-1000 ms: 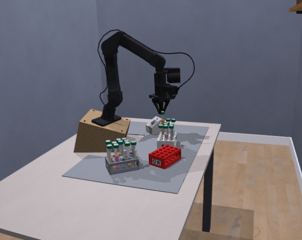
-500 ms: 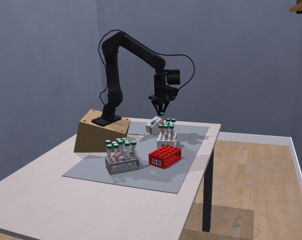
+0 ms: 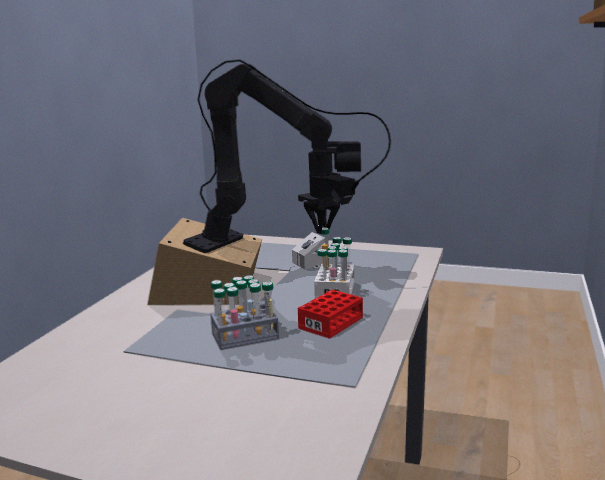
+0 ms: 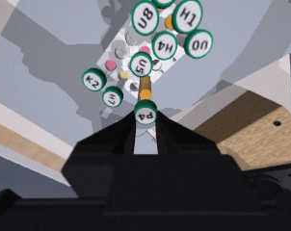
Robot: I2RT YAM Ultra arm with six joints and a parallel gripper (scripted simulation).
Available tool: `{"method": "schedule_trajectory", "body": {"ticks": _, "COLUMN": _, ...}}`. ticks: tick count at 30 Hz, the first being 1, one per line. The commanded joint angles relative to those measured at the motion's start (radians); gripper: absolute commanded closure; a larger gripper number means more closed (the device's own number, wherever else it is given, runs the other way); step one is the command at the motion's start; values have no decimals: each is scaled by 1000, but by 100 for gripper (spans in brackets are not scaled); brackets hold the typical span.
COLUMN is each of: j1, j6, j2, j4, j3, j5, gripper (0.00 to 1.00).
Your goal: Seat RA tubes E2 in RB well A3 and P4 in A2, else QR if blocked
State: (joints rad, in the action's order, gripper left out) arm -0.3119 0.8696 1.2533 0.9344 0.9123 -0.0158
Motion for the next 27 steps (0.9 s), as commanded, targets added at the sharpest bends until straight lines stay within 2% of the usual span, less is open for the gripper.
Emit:
{"method": "schedule_trajectory", "body": {"ticks": 1, "j1": -16, "j6": 10, "j2": 17, "j4": -16, "j3": -23, "j5": 15, "gripper": 100}}
{"method": "schedule_trajectory", "body": {"ticks": 27, "j1": -20, "j6": 11, "j2": 38, "j4": -64, "j3": -50, "j5": 17, "gripper": 100}}
